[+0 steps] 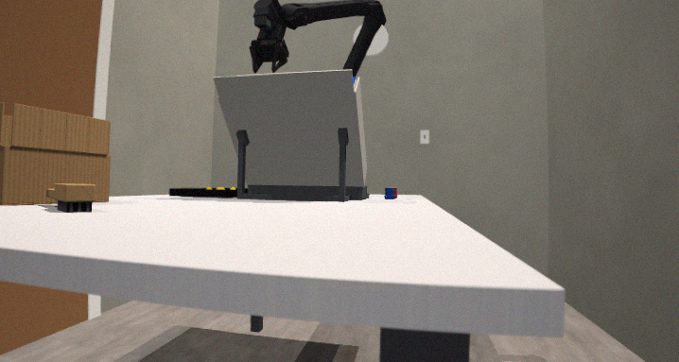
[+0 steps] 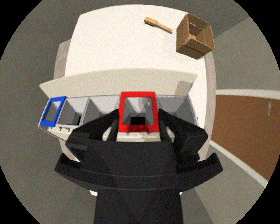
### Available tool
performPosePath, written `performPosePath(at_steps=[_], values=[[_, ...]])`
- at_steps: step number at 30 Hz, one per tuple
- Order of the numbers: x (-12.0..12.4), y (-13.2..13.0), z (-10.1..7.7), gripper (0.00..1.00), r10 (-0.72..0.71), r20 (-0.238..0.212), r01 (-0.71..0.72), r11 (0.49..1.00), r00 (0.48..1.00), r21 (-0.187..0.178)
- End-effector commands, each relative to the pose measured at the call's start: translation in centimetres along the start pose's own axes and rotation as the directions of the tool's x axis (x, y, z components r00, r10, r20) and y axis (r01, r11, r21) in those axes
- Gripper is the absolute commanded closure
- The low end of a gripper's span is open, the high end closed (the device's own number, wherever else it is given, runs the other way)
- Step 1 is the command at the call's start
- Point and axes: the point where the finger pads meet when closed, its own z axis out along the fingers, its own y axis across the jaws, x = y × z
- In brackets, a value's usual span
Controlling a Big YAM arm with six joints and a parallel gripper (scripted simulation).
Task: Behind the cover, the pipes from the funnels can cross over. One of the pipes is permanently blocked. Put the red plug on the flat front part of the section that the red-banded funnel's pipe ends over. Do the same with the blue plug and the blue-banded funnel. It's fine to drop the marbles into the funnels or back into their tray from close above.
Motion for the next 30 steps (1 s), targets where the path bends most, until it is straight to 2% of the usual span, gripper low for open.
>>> performPosePath(at_steps=[1, 15, 30], values=[[-0.6, 0.0, -0.4, 0.41, -0.005, 0.013, 0.005, 1.000, 1.000, 0.002], [-0.6, 0.0, -0.4, 0.41, -0.005, 0.013, 0.005, 1.000, 1.000, 0.002], [-1.9, 0.0, -2.9, 0.41, 0.006, -0.015, -0.006, 1.000, 1.000, -0.010]])
